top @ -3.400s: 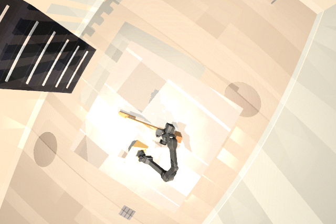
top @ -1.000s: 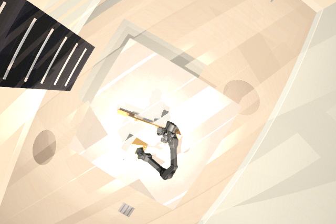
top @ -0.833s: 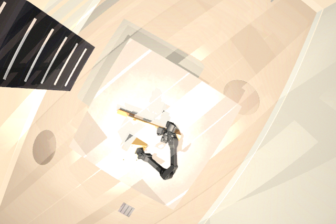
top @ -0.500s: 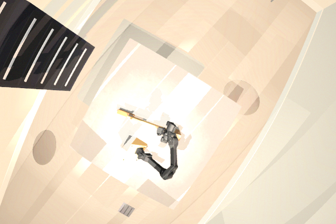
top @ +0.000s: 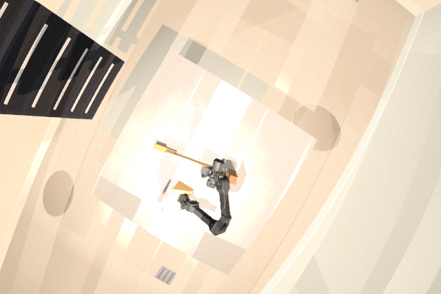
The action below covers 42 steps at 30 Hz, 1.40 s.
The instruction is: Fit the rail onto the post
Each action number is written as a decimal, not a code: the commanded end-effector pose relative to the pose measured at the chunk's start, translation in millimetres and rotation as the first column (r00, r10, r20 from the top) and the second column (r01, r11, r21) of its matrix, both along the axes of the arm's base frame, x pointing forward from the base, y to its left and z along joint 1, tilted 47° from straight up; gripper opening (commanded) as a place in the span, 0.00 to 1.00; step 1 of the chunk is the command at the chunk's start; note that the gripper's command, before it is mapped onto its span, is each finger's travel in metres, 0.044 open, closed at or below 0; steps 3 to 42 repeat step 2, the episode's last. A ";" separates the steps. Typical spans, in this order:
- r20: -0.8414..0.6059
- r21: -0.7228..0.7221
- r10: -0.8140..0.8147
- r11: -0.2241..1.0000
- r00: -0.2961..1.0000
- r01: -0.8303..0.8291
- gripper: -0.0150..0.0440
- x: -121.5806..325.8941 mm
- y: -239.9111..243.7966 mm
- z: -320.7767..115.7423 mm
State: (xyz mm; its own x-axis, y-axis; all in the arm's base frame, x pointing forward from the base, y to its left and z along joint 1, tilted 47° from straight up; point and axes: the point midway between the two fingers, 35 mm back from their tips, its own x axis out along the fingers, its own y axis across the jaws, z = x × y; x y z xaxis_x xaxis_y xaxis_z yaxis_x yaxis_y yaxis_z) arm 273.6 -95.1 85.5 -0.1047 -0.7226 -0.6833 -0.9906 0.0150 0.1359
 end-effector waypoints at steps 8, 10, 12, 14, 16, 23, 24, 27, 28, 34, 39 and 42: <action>0.004 0.005 -0.004 1.000 1.000 0.004 1.00 0.5 2.1 0.0; 0.004 0.005 -0.004 1.000 1.000 0.004 1.00 0.5 2.1 0.0; 0.004 0.005 -0.004 1.000 1.000 0.004 1.00 0.5 2.1 0.0; 0.004 0.005 -0.004 1.000 1.000 0.004 1.00 0.5 2.1 0.0; 0.004 0.005 -0.004 1.000 1.000 0.004 1.00 0.5 2.1 0.0; 0.004 0.005 -0.004 1.000 1.000 0.004 1.00 0.5 2.1 0.0; 0.004 0.005 -0.004 1.000 1.000 0.004 1.00 0.5 2.1 0.0; 0.004 0.005 -0.004 1.000 1.000 0.004 1.00 0.5 2.1 0.0; 0.004 0.005 -0.004 1.000 1.000 0.004 1.00 0.5 2.1 0.0; 0.004 0.005 -0.004 1.000 1.000 0.004 1.00 0.5 2.1 0.0; 0.004 0.005 -0.004 1.000 1.000 0.004 1.00 0.5 2.1 0.0; 0.004 0.005 -0.004 1.000 1.000 0.004 1.00 0.5 2.1 0.0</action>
